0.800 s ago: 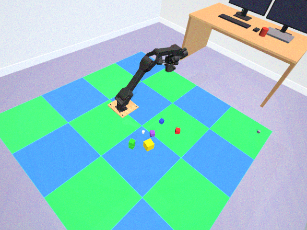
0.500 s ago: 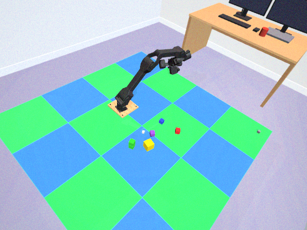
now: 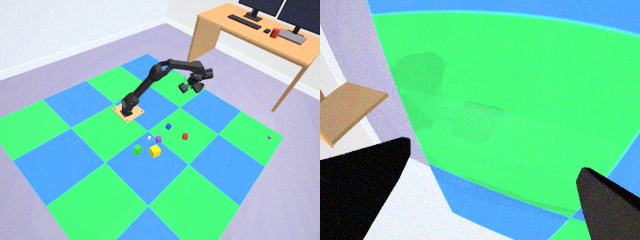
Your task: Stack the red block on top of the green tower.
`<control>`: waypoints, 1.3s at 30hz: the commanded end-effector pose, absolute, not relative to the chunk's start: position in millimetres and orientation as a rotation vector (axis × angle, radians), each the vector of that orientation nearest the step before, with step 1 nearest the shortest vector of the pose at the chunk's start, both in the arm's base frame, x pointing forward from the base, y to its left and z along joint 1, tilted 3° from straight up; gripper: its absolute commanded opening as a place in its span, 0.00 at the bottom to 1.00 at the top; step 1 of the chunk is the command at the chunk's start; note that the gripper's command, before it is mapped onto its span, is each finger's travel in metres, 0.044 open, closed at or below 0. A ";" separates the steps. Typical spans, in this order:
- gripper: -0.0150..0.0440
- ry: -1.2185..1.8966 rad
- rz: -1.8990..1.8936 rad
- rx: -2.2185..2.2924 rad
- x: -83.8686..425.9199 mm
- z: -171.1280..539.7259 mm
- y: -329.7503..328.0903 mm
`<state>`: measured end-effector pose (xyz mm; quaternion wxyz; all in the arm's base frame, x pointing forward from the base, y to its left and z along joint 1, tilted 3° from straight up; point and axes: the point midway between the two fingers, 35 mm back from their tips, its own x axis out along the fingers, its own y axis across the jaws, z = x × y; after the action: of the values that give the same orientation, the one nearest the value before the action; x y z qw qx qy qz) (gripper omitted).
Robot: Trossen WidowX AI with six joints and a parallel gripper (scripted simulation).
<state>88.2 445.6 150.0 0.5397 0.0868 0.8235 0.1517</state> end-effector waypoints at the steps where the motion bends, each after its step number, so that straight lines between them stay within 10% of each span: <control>1: 1.00 1.851 0.417 0.152 137.9 147.6 422.7; 24: 1.00 1.429 0.593 -0.472 337.3 141.6 241.3; 39: 1.00 1.399 0.609 -0.626 358.4 142.5 199.9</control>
<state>358.2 202.8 143.5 0.6815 -0.2723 0.6225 0.2718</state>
